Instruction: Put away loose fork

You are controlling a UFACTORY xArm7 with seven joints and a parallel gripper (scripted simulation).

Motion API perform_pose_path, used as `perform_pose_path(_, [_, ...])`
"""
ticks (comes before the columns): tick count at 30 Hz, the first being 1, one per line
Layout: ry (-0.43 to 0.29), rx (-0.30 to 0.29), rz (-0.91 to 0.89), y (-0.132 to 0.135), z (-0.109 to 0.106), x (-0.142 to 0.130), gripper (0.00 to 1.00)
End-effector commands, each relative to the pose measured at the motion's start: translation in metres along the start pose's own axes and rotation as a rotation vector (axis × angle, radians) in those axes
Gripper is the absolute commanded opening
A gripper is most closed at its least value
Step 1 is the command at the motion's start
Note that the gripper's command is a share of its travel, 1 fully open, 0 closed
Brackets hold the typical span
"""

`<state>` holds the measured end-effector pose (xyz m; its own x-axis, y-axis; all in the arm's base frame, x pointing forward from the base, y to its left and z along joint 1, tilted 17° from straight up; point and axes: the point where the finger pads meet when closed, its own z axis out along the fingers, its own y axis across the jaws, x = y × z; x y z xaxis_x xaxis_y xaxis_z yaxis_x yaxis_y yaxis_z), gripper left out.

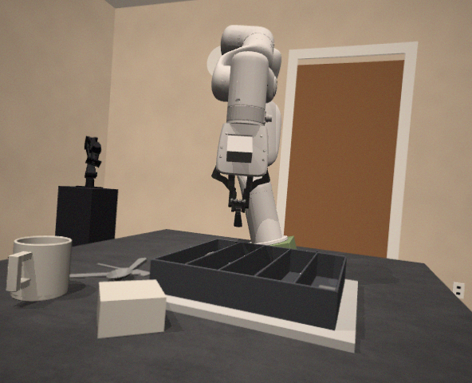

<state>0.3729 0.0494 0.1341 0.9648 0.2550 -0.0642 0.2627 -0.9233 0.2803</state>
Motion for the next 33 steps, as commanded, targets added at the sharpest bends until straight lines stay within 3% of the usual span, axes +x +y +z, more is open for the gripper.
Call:
perform_pose_path(1, [0.010, 0.005, -0.230, -0.0001, -0.0028, 0.0017, 0.02])
perform_pose_path(3, [0.012, 0.004, -0.358, -0.0001, -0.0034, 0.0019, 0.02])
perform_pose_path(5, [0.012, 0.004, -0.358, -0.0001, -0.0034, 0.0019, 0.02])
perform_pose_path(20, [-0.006, -0.020, -1.146, -0.0002, -0.0049, 0.0031, 0.02])
perform_pose_path(22, [-0.006, -0.020, -1.146, -0.0002, -0.0049, 0.0031, 0.02])
perform_pose_path(23, [-0.010, -0.023, -1.291, -0.0002, -0.0047, 0.0032, 0.02])
perform_pose_path(33, [-0.036, -0.034, -1.729, -0.0003, -0.0013, 0.0033, 0.02])
